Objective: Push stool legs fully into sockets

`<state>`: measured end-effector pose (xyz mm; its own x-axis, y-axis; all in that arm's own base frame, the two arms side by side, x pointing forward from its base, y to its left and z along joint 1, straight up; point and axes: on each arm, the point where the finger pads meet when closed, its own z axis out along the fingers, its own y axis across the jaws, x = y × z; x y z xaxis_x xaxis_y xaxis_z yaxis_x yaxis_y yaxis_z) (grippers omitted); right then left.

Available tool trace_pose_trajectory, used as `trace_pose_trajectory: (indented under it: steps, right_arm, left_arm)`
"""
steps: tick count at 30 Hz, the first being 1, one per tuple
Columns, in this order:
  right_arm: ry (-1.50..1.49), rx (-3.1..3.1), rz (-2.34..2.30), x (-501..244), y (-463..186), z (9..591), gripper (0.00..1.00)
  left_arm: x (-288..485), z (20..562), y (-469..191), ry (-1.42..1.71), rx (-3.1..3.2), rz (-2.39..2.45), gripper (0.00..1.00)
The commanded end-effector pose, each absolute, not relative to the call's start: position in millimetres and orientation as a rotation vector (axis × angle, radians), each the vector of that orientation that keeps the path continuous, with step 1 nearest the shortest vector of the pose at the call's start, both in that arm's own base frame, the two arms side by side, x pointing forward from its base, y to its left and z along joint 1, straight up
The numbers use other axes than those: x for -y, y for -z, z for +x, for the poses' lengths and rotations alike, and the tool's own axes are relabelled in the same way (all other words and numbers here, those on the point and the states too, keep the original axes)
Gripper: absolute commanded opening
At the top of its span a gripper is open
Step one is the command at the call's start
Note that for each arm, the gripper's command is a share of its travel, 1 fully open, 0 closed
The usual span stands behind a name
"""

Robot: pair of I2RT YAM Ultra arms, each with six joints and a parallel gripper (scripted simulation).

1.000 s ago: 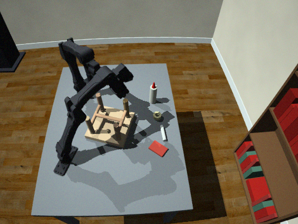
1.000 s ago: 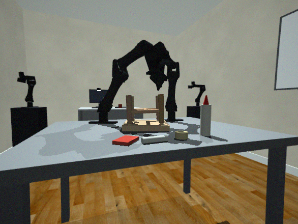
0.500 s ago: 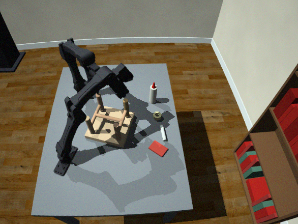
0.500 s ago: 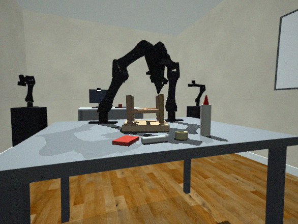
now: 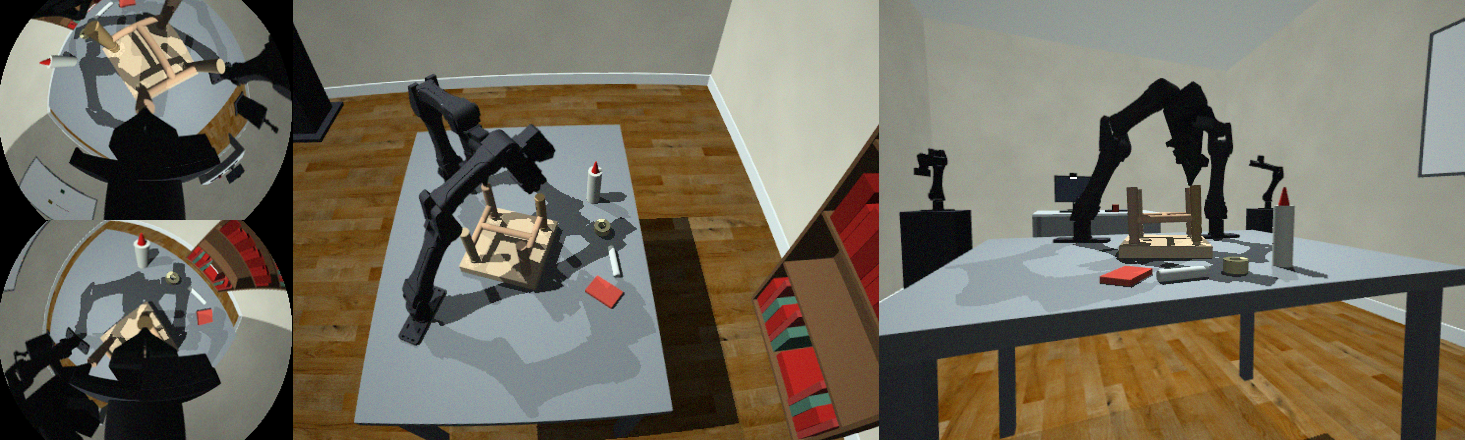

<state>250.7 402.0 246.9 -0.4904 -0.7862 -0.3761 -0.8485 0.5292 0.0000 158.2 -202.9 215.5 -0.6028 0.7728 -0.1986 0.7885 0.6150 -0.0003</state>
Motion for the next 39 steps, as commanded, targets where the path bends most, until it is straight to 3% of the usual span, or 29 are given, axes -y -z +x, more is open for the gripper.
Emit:
trace_pose_trajectory:
  steps: [1, 39]
  right_arm:
    - [-0.281, -2.418, -1.338, -399, -254, 254, 0.0]
    - [-0.317, -2.365, -1.318, -407, -244, 256, 0.0]
  left_arm:
    - [202, 160, -222, 0.148, -2.626, 1.27, 0.0]
    - [202, 159, -221, 0.144, -2.631, 1.272, 0.0]
